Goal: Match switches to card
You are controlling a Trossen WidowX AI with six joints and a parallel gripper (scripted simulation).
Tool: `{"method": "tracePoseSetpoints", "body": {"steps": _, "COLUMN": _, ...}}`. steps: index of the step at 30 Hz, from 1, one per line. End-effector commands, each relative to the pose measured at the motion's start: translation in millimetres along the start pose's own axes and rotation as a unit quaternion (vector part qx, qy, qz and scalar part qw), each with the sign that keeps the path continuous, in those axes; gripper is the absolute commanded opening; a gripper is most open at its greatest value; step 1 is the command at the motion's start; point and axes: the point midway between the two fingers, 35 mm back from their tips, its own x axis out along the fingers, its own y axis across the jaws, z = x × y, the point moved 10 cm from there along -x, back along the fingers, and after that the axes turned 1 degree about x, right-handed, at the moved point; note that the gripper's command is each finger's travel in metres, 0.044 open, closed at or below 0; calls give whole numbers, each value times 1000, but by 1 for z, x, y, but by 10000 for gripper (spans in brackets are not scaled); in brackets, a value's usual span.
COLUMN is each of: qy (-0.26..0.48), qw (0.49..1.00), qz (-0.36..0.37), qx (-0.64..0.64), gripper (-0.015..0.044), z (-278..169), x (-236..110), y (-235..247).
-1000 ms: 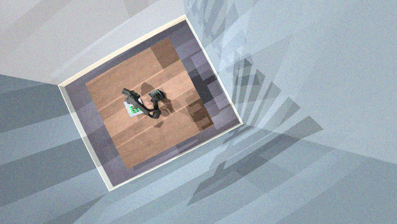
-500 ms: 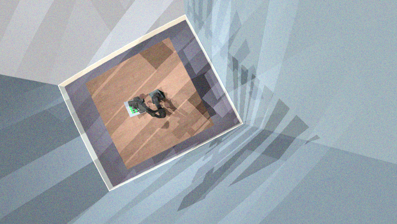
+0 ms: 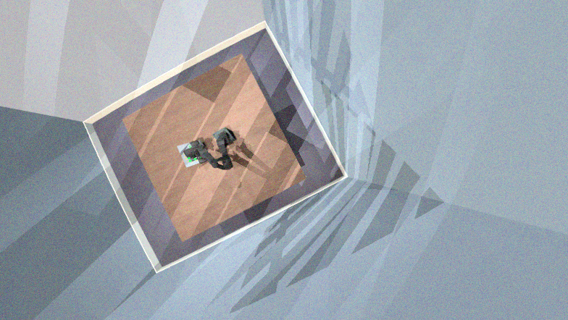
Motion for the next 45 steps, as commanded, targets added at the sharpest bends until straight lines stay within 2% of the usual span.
{"method": "tracePoseSetpoints", "body": {"steps": 1, "qy": 3, "qw": 1000, "qz": -4, "qx": 7, "gripper": 0, "z": -2, "x": 5, "y": -2}}
{"method": "tracePoseSetpoints", "body": {"steps": 11, "qy": 3, "qw": 1000, "qz": -4, "qx": 7, "gripper": 0, "z": -2, "x": 18, "y": -2}}
{"method": "tracePoseSetpoints", "body": {"steps": 45, "qy": 3, "qw": 1000, "qz": -4, "qx": 7, "gripper": 0, "z": -2, "x": 18, "y": -2}}
